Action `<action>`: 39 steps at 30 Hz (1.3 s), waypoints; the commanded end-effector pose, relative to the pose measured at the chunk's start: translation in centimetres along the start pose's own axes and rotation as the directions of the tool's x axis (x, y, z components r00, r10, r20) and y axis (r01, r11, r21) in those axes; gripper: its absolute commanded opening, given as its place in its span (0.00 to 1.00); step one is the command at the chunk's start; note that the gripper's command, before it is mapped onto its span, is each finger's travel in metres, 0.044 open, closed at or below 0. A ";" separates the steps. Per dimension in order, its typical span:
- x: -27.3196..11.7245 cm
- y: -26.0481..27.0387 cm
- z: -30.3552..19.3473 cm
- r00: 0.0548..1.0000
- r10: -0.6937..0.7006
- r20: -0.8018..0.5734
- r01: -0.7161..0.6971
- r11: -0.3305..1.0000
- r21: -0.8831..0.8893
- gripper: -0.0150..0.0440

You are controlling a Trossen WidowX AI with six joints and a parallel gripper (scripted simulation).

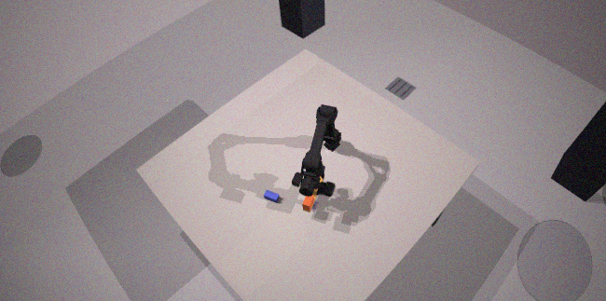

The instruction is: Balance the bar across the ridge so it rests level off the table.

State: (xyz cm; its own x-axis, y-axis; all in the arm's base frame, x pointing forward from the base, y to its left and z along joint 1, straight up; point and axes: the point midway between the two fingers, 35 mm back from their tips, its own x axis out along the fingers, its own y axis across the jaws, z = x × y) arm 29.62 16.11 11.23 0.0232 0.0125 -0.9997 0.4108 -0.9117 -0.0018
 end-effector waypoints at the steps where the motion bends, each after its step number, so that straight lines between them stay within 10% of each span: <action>1: 0.0 0.0 0.0 1.000 0.000 0.000 0.000 1.000 0.000 0.54; 23: 0.0 0.0 0.0 1.000 0.000 0.000 0.000 1.000 0.000 0.57; 33: 0.0 0.0 0.0 1.000 0.000 0.000 0.000 1.000 0.000 1.00; 39: -2.7 0.0 -0.4 1.000 0.000 -0.005 0.000 1.000 0.000 1.00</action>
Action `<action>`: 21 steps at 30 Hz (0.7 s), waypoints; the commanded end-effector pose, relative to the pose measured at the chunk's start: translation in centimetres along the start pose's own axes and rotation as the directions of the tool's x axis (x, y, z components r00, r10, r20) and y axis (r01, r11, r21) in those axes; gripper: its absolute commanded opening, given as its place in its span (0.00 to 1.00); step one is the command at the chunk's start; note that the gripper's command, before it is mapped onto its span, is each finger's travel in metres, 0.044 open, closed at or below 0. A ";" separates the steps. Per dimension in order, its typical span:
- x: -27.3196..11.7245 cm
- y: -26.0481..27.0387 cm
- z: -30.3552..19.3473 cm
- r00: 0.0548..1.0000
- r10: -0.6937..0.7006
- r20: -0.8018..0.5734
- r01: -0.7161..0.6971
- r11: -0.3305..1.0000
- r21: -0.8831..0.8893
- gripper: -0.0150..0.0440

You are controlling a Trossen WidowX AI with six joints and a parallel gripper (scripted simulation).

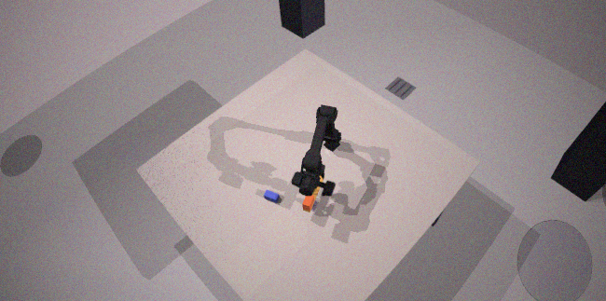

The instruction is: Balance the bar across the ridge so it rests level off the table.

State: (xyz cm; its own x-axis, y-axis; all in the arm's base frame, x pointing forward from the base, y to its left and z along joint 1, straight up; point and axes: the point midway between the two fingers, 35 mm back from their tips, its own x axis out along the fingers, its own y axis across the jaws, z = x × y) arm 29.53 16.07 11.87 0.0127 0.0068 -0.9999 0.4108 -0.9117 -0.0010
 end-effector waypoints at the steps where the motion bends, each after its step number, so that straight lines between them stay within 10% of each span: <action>1: -3.3 0.0 -0.5 1.000 -0.001 -0.018 0.001 1.000 0.000 1.00; 7: -9.2 0.0 0.1 1.000 -0.002 -0.027 0.002 1.000 0.000 1.00; 21: -9.3 0.0 0.1 1.000 -0.002 -0.027 0.002 1.000 0.000 1.00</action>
State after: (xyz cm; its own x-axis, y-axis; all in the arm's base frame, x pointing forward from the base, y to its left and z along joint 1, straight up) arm 29.35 15.97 21.08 0.0365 0.0200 -0.9991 0.4109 -0.9117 -0.0032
